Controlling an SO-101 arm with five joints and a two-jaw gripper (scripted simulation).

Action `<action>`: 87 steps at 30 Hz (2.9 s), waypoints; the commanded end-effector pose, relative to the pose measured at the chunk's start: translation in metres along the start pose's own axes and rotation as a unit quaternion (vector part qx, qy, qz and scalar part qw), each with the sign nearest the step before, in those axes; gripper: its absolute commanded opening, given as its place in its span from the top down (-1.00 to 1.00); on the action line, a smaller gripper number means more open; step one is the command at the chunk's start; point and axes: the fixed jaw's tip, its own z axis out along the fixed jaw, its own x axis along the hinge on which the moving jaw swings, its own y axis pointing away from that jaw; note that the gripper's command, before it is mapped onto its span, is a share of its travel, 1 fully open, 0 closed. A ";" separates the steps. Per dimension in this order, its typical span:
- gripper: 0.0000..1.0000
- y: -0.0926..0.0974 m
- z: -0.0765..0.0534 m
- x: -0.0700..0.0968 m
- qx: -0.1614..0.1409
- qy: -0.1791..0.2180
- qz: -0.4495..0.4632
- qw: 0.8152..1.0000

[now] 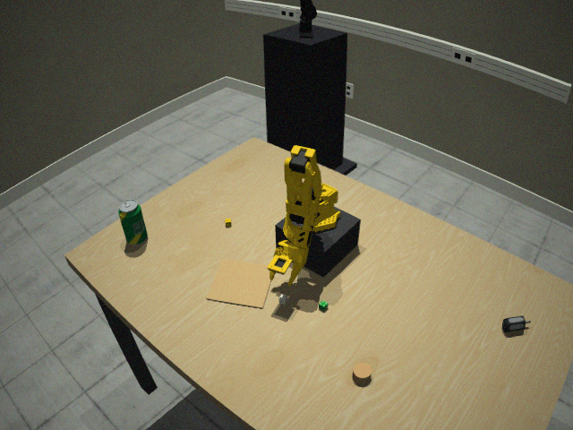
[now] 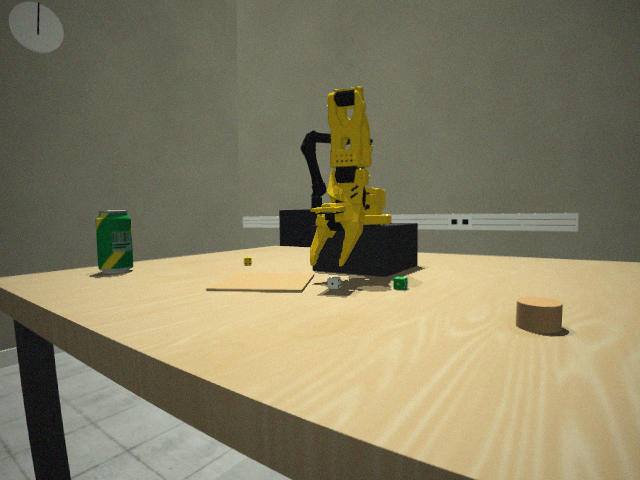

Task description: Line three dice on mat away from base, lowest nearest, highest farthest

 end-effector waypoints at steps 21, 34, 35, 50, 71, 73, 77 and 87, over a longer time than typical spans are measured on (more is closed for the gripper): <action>0.49 0.003 0.003 -0.005 -0.003 0.018 -0.007 1.000; 0.49 0.003 0.005 -0.010 -0.003 0.035 -0.010 0.999; 0.49 0.003 0.005 -0.010 -0.003 0.036 -0.010 0.999; 0.49 0.006 0.004 -0.016 -0.006 0.023 -0.015 1.000; 0.49 0.006 0.004 -0.016 -0.006 0.023 -0.015 1.000; 0.49 0.006 0.004 -0.016 -0.006 0.023 -0.015 1.000; 0.49 0.006 0.004 -0.016 -0.006 0.023 -0.015 1.000; 0.49 0.006 0.004 -0.016 -0.006 0.023 -0.015 1.000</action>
